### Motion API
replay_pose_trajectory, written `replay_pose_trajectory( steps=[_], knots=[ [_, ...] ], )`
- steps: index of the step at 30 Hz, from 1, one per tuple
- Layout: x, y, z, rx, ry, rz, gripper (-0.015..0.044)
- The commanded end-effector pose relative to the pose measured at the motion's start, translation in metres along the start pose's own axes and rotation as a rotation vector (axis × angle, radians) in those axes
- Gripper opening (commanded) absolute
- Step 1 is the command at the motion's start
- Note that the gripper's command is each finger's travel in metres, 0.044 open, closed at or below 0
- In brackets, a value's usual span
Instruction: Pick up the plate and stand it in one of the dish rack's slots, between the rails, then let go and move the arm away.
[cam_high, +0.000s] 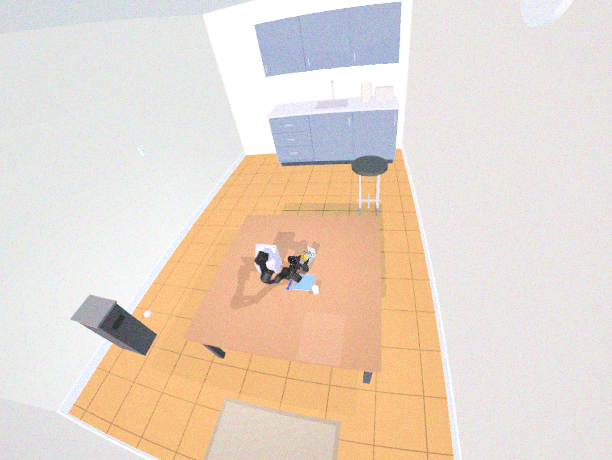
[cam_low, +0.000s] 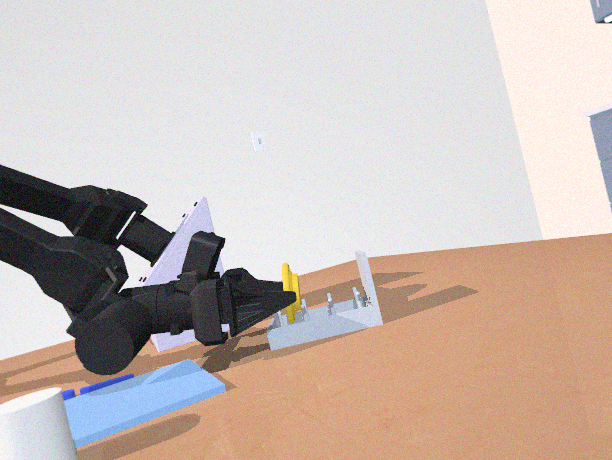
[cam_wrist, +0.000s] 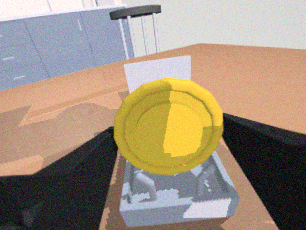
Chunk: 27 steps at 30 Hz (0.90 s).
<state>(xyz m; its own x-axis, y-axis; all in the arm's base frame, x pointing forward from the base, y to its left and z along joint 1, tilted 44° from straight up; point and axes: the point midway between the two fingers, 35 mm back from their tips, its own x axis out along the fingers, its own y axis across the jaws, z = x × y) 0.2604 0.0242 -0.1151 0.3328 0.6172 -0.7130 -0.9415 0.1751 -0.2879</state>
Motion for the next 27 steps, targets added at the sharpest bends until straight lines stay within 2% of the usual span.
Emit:
replay_pose_trajectory(
  steps=[1, 8, 23, 27],
  knots=[
    [-0.0002, -0.0005, 0.0013, -0.001, 0.0, -0.001, 0.0],
    [-0.0002, -0.0005, 0.0013, -0.001, 0.0, -0.001, 0.0],
    [-0.0001, -0.0005, 0.0012, -0.003, 0.0, 0.0, 0.0394],
    [-0.0001, -0.0005, 0.0012, -0.003, 0.0, 0.0, 0.04]
  ],
)
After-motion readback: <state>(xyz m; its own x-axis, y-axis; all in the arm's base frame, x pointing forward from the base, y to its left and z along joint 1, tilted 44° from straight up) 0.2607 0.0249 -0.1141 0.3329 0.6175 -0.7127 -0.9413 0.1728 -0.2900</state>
